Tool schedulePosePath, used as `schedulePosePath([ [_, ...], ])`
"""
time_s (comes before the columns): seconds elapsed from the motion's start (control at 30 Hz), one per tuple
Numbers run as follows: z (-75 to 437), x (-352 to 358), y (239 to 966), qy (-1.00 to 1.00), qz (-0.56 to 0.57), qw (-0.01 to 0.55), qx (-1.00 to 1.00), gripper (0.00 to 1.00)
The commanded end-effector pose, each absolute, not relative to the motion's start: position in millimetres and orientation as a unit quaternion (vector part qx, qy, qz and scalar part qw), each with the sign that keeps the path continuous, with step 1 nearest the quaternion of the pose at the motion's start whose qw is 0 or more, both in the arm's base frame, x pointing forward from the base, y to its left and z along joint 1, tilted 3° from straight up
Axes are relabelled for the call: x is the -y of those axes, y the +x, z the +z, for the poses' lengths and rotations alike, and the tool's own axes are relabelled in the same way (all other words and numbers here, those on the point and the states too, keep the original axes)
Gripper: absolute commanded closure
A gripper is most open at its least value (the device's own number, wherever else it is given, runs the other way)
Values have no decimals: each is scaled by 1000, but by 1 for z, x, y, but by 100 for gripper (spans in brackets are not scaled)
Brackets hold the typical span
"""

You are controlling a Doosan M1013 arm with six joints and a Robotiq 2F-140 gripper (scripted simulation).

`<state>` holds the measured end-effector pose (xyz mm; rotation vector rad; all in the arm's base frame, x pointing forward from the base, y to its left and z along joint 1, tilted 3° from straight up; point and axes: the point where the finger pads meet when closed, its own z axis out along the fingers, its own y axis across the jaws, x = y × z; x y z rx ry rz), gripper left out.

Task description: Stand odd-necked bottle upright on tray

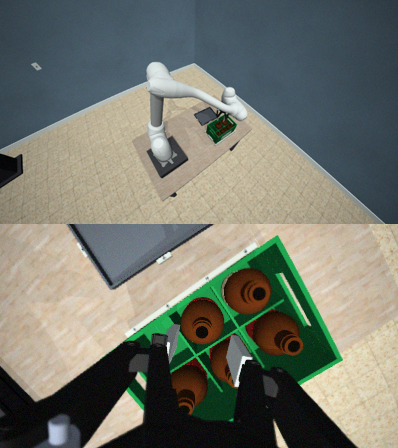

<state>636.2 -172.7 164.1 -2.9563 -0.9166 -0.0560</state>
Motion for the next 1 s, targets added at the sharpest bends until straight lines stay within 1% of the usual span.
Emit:
schedulePosePath([
  [0.0,155,171,634,-955,-16,23,295,62],
  [0.97,140,170,635,-955,-16,23,295,62],
])
